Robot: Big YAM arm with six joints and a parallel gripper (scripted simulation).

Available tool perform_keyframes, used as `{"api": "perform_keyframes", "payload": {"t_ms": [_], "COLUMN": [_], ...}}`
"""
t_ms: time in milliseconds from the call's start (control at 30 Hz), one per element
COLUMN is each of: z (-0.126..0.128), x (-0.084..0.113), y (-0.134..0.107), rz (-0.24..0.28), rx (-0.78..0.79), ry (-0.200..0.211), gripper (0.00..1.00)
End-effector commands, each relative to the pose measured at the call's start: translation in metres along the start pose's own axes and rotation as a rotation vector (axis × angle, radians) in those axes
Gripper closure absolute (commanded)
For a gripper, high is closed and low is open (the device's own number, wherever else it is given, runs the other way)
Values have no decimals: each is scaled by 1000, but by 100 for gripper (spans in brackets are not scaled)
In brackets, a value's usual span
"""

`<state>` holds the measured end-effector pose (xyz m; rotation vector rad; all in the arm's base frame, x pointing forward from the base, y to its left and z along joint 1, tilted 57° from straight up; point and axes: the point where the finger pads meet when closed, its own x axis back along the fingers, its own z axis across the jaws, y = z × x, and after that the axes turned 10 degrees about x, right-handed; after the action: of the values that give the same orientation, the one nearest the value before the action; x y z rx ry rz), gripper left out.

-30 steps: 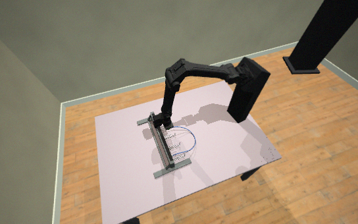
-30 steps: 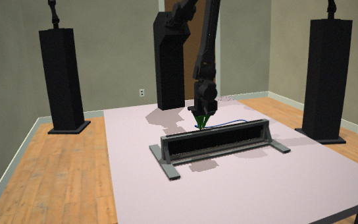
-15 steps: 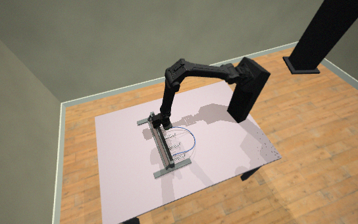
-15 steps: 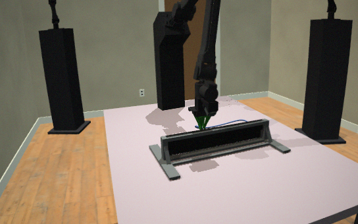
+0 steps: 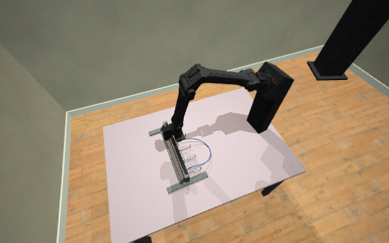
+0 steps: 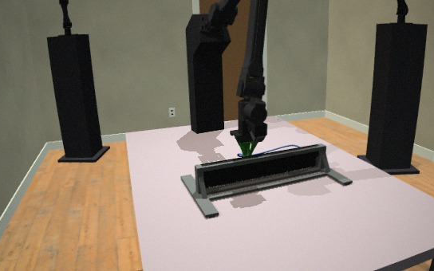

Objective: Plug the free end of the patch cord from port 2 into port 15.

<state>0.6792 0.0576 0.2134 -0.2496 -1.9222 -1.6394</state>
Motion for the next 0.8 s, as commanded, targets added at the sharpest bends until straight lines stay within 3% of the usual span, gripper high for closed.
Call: {"api": "perform_keyframes", "payload": {"t_ms": [0, 767], "z": [7, 8], "x": [-8, -9], "y": [2, -1], "rz": [7, 6], "rx": [-7, -7], "ry": [9, 10], "gripper": [100, 100]}}
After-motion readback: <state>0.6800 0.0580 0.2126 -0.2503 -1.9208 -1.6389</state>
